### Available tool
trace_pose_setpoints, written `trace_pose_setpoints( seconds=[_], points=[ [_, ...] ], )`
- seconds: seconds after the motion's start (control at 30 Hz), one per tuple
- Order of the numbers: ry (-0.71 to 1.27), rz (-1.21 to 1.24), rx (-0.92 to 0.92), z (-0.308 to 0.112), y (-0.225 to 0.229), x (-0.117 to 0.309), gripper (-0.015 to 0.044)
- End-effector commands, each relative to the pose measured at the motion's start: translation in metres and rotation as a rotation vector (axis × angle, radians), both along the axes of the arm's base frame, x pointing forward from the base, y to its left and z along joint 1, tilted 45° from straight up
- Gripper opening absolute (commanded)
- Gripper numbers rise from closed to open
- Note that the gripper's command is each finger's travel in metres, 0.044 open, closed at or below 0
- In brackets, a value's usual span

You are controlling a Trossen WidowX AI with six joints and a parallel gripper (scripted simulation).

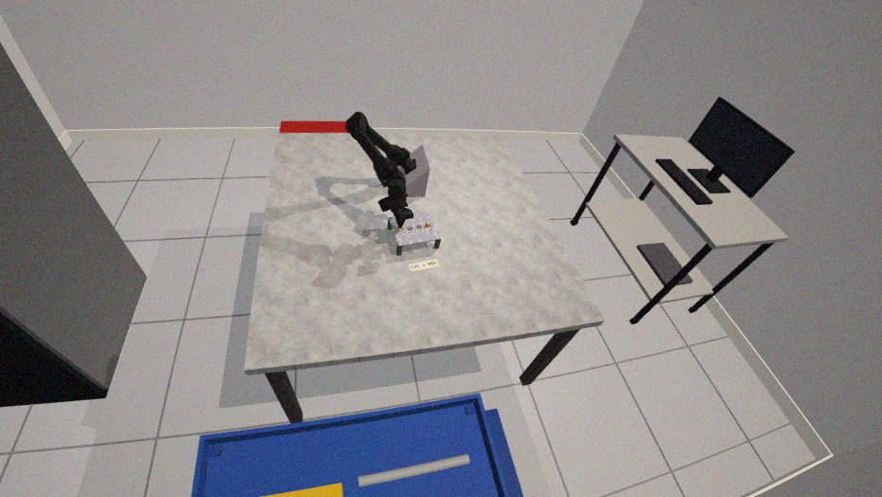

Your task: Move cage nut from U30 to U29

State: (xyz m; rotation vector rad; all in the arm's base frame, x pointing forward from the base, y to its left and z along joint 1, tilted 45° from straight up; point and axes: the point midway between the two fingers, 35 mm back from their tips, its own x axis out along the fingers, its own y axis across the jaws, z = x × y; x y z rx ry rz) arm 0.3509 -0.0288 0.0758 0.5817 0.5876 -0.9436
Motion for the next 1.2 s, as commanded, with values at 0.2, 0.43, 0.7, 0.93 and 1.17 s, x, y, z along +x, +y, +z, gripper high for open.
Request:
trace_pose_setpoints(
  seconds=[0.2,0.43,0.7,0.93,1.17],
  points=[
    [-0.003,0.014,0.005,-0.0014,0.0001,-0.0012,0.0029],
    [-0.012,0.024,0.008,-0.0015,-0.0001,-0.0018,0.0029],
    [-0.018,0.031,0.009,-0.0016,-0.0003,-0.0021,0.0029],
    [-0.024,0.037,0.011,-0.0017,-0.0005,-0.0026,0.0029],
    [-0.030,0.043,0.013,-0.0018,-0.0006,-0.0029,0.0029]
  ],
)
